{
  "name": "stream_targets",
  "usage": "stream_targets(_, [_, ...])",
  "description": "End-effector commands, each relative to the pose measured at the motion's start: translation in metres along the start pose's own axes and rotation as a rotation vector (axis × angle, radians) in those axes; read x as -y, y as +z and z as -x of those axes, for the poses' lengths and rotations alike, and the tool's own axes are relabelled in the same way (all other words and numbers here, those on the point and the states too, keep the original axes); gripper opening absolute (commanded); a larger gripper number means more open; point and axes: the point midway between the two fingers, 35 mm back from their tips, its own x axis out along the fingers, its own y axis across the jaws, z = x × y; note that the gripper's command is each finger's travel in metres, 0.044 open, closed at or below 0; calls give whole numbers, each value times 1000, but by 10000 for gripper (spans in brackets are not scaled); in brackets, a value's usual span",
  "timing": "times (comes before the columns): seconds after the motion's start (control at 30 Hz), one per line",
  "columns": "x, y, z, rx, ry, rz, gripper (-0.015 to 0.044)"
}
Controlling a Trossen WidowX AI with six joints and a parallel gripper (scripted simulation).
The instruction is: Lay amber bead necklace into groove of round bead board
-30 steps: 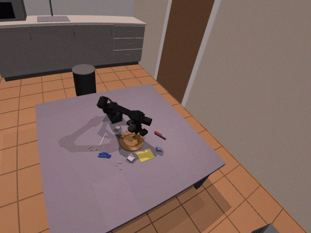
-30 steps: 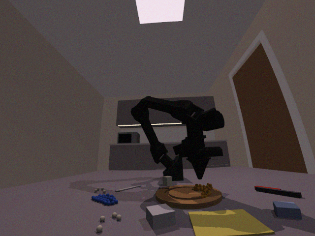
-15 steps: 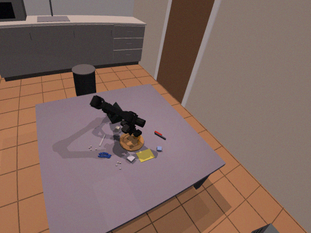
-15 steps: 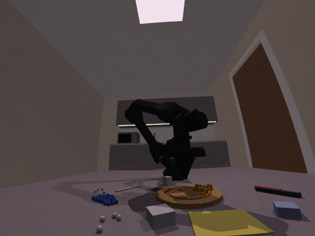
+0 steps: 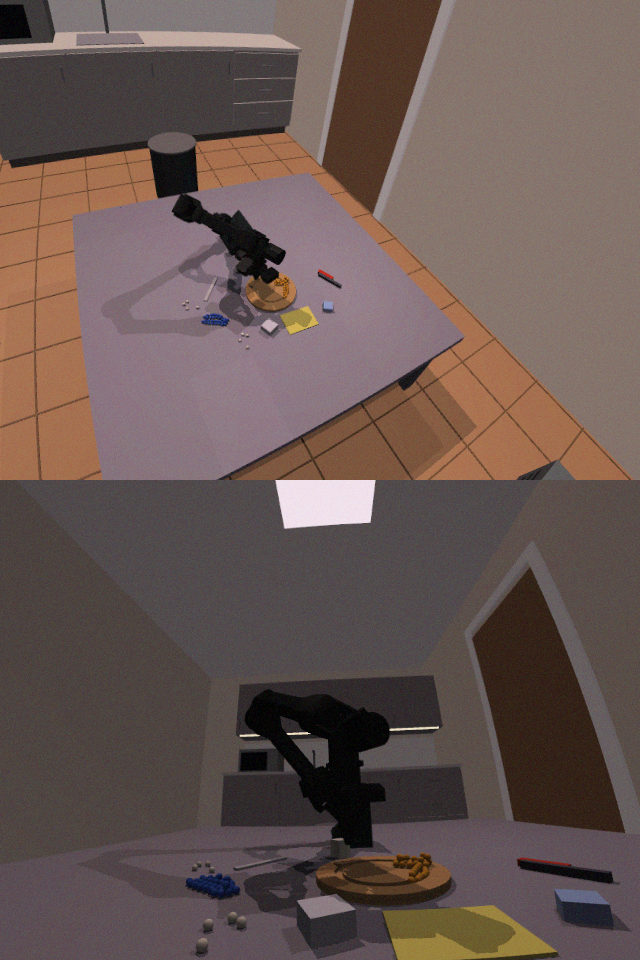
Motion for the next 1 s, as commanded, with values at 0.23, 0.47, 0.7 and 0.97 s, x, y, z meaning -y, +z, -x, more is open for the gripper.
stream_targets(0.23, [17,15,-3,7,-2,6,0])
stream_targets(0.47, [17,15,-13,7,-2,6,0])
stream_targets(0.7, [17,15,-23,8,-2,6,0])
stream_targets(0.97, [16,16,-22,4,0,-4,105])
